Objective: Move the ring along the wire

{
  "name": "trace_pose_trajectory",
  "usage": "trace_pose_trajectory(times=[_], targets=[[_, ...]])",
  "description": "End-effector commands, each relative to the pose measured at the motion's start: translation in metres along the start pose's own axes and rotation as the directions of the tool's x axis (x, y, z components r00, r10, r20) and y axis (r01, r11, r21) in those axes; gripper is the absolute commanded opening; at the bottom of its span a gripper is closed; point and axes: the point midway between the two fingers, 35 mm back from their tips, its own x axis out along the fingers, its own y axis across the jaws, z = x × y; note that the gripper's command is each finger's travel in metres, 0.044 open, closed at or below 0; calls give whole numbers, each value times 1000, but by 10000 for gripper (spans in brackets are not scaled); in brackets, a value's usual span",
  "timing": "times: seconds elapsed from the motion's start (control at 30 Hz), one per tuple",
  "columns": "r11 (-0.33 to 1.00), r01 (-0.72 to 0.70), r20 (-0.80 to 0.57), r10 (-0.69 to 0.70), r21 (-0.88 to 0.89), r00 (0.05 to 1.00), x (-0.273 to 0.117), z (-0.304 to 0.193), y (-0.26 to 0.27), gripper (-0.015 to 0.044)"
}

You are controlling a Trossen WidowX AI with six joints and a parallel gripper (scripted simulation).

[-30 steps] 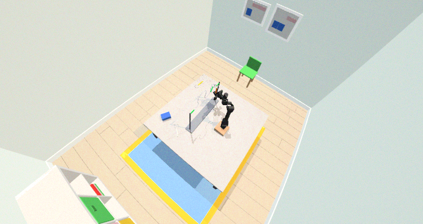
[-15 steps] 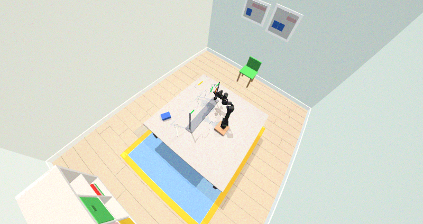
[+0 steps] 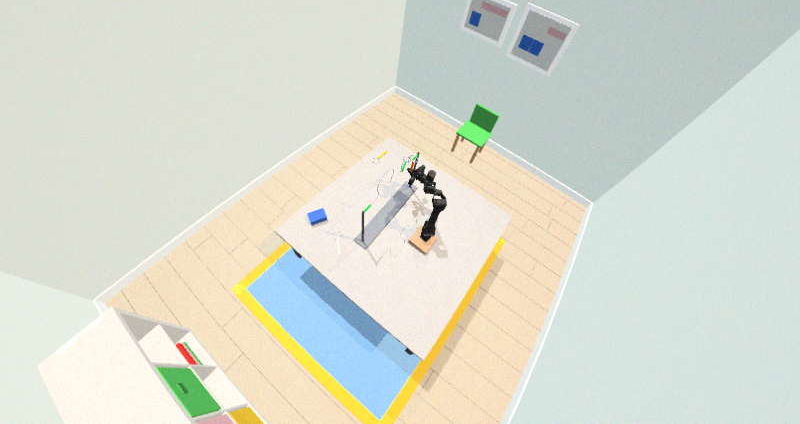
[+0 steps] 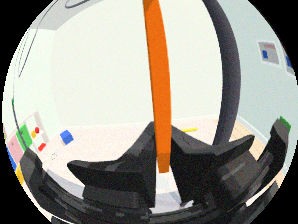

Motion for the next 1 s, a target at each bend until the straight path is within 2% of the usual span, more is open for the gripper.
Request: trace_pose_trajectory(times=[0.0,0.97], targets=[[1000,-6,0,6,-6,1000,0,2,0,-150],[1000,-6,-2,6,-3,1000,0,2,18,-150]])
